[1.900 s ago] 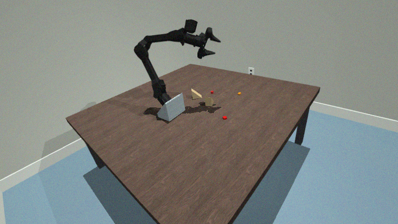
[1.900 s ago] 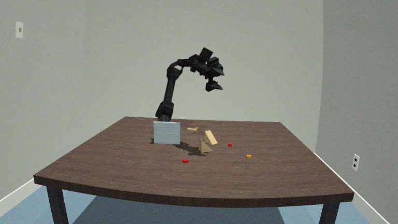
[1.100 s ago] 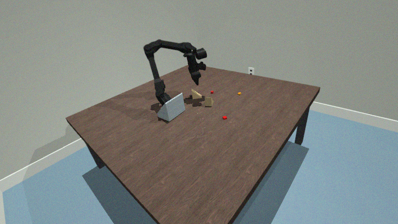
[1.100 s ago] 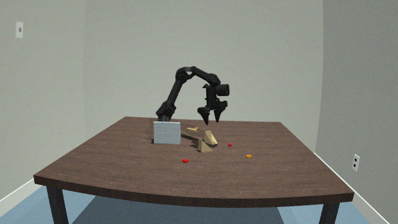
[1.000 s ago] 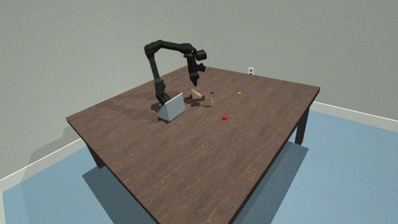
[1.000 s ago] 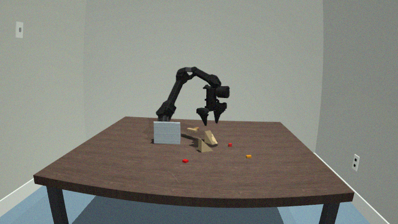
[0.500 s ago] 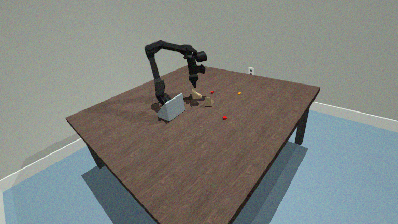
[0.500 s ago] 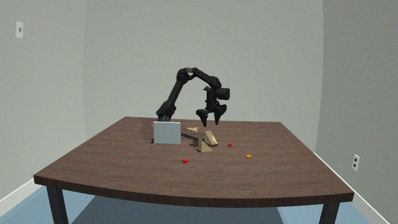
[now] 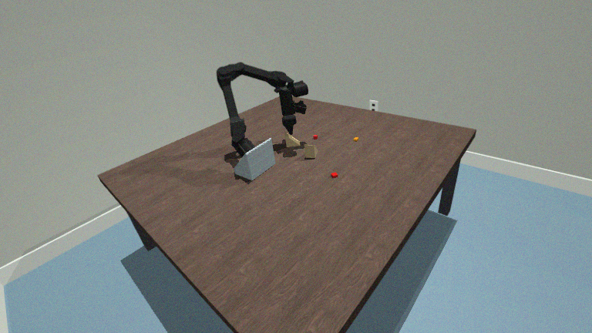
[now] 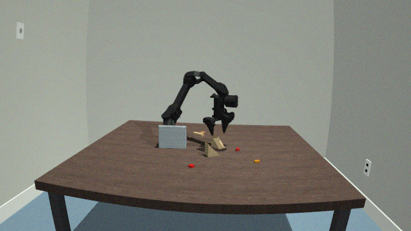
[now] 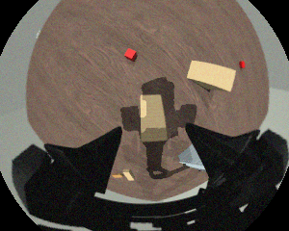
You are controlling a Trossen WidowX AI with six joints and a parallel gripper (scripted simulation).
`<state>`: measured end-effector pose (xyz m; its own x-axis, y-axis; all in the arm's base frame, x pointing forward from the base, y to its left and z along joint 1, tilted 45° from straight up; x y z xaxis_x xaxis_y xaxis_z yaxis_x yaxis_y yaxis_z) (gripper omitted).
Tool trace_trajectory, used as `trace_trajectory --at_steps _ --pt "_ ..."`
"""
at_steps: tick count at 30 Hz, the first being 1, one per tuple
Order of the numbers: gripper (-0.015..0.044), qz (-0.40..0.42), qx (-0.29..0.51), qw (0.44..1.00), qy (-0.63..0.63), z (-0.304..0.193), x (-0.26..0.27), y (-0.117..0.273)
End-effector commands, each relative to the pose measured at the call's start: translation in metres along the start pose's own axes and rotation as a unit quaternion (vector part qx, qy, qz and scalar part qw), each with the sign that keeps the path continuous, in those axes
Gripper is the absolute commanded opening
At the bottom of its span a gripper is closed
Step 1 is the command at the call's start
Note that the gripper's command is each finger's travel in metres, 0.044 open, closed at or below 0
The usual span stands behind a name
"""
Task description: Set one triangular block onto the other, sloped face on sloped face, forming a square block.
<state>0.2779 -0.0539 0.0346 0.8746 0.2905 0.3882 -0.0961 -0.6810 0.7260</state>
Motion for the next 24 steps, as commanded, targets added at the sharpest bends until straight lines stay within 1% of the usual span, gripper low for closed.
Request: trace_trajectory --at_steps 1,24 --pt "0.044 -0.002 0.006 1.0 -0.004 -0.001 -0.001 -0.011" --pt "0.044 -0.001 0.008 1.0 -0.004 -0.005 0.0 -0.048"
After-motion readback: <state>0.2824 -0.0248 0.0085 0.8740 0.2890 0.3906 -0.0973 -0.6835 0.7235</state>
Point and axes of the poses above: the point midway between the two fingers, 35 mm back from their tips, its own y axis back along the fingers, its own x axis across the jaws, z = x × y, the point moved 2 cm from there along y, back along the fingers, and after that the axes turned 9 degrees about -y, right-handed, at the moved point
